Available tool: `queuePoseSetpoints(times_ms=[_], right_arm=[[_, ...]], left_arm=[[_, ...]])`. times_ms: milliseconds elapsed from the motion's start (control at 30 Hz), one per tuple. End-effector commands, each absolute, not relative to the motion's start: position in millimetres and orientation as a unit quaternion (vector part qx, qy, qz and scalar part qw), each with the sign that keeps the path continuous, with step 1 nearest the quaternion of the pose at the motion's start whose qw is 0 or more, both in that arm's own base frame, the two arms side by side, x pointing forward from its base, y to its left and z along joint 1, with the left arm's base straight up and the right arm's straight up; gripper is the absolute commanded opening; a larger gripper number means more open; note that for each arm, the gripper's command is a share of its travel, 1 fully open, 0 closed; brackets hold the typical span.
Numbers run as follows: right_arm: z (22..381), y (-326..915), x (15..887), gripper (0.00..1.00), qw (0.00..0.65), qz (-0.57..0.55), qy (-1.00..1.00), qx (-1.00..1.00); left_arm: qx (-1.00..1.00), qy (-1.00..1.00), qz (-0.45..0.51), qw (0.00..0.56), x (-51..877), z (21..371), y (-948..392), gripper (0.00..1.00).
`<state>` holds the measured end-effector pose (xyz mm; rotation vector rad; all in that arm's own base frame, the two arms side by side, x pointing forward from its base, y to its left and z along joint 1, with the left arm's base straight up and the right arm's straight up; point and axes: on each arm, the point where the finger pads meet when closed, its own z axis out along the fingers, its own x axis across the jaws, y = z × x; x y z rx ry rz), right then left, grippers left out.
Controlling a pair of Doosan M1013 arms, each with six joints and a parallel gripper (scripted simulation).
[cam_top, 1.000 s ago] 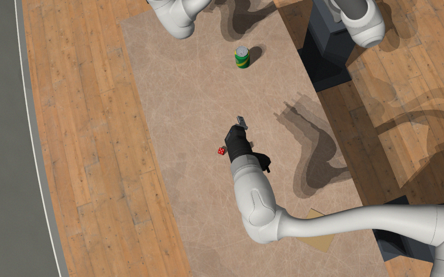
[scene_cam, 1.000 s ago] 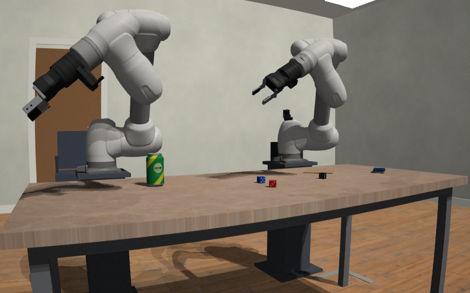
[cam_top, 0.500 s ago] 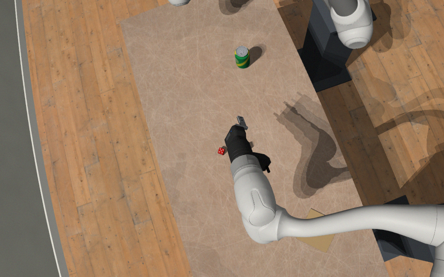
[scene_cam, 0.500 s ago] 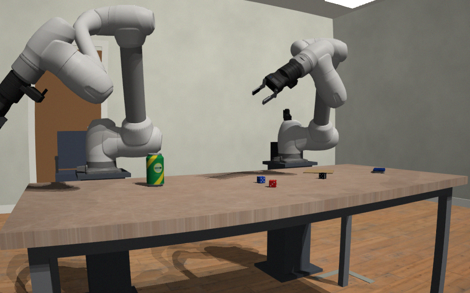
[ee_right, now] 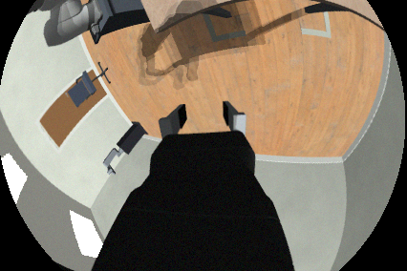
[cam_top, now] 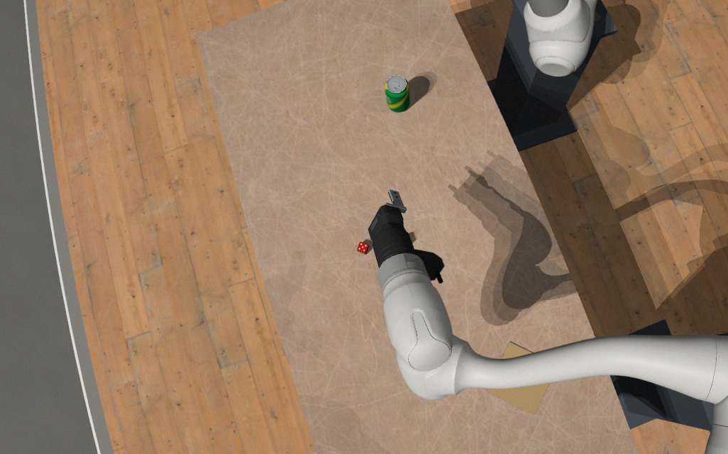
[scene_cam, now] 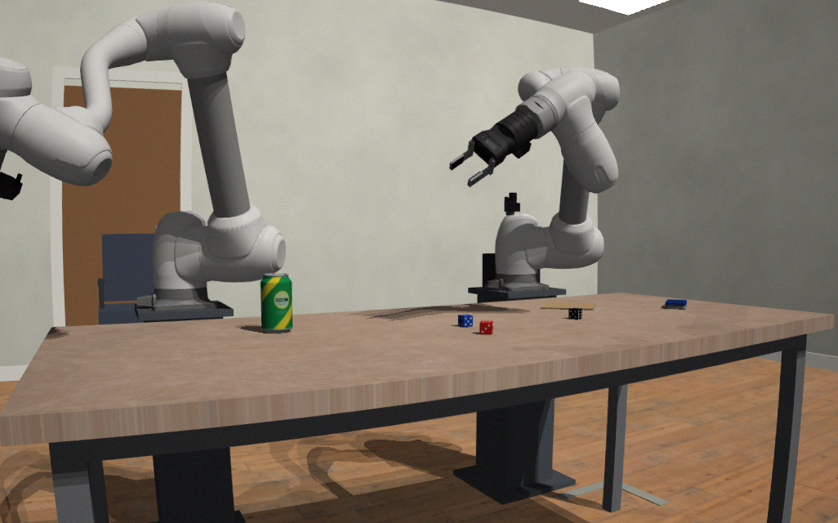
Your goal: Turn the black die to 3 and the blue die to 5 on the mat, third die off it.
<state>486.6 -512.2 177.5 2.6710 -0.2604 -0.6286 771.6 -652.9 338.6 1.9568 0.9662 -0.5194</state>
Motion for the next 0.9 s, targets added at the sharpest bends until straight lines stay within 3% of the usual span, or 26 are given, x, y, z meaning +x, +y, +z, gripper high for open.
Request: queuePoseSetpoints(times_ms=[0, 133, 567, 867], right_arm=[[169.0, -521.4, 418.0, 1.00, 0.129, -0.254, -0.082, 0.955], [165.3, -521.5, 387.5, 1.00, 0.099, -0.263, -0.078, 0.956], [150.2, -487.7, 210.6, 1.00, -0.094, -0.264, -0.049, 0.959], [148.4, -456.0, 147.3, 1.00, -0.183, -0.230, -0.036, 0.955]], left_arm=[[0.786, 0.388, -0.208, 0.435, 771.6, 340.0, -652.9, 1.00], [0.786, 0.388, -0.208, 0.435, 771.6, 340.0, -652.9, 1.00], [0.786, 0.388, -0.208, 0.435, 771.6, 340.0, -652.9, 1.00], [0.786, 0.388, -0.208, 0.435, 771.6, 340.0, -652.9, 1.00]])
